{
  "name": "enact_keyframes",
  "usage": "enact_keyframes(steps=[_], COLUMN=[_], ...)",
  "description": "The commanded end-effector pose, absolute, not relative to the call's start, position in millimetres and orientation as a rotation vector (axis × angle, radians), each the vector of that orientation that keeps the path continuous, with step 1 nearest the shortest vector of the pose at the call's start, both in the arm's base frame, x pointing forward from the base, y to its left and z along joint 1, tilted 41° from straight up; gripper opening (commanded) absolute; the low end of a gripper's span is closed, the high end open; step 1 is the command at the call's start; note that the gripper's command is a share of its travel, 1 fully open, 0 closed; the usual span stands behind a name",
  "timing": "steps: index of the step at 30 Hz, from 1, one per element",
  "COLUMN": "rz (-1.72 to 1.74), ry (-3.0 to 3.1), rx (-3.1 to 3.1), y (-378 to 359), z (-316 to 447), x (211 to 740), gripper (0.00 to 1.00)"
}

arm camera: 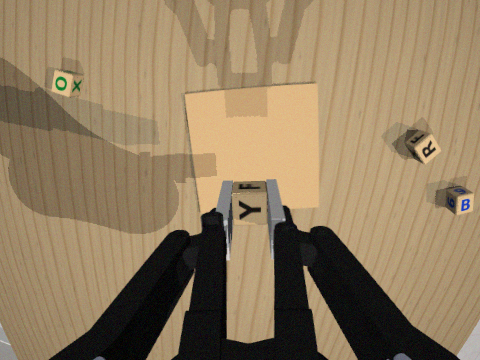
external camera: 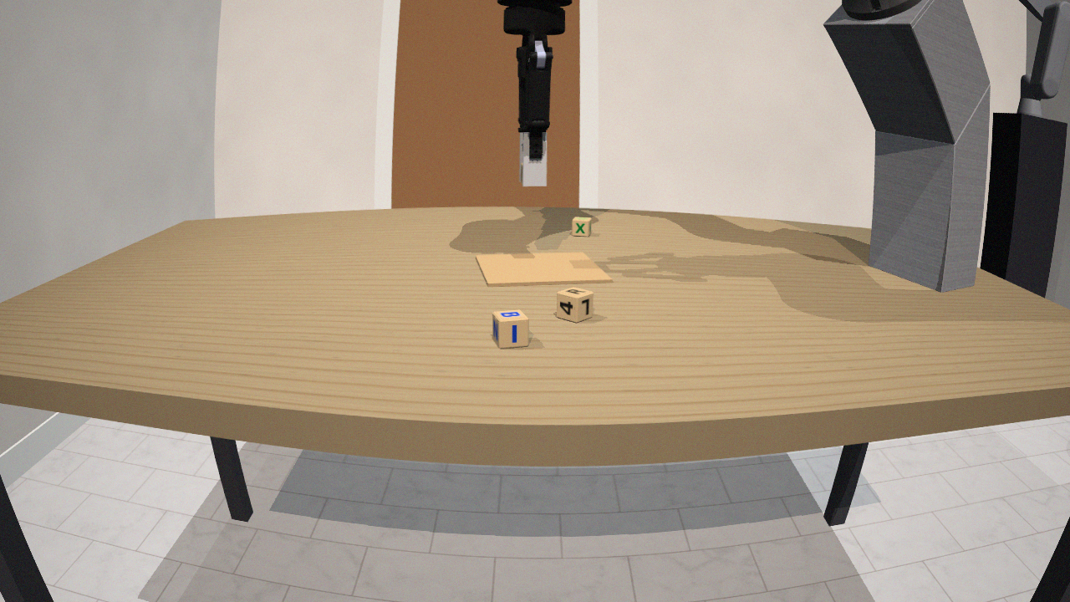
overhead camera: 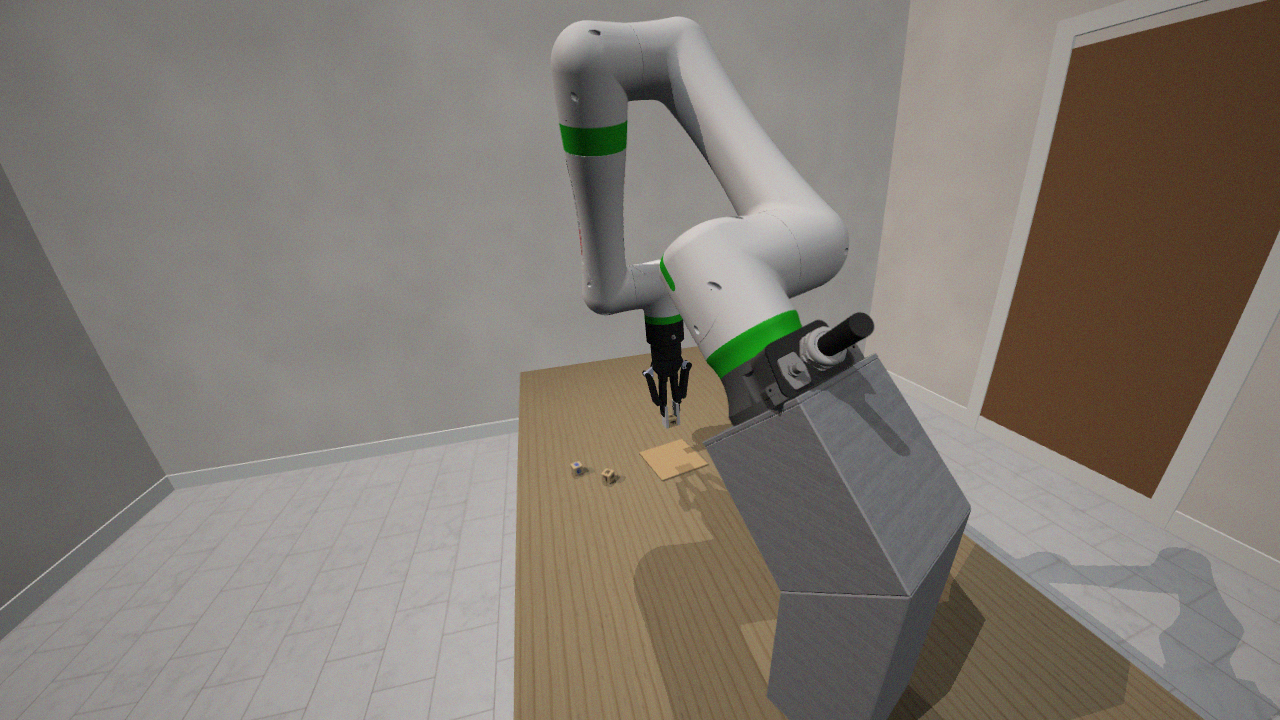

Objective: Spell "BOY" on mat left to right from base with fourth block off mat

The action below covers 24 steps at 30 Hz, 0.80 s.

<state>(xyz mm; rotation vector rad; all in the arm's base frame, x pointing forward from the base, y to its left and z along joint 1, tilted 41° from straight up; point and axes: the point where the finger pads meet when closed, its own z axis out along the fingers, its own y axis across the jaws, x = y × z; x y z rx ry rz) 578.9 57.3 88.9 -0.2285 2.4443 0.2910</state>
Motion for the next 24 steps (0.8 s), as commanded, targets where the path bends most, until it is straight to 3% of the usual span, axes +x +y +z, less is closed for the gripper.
enact_keyframes(steps=[1, 24], rz=[0.267, -0.023], ry=[2.407, 2.141], rx=[-0.404, -1.134], y=[53, 36], z=[87, 79], x=[579, 577], gripper=[0.13, 0.13])
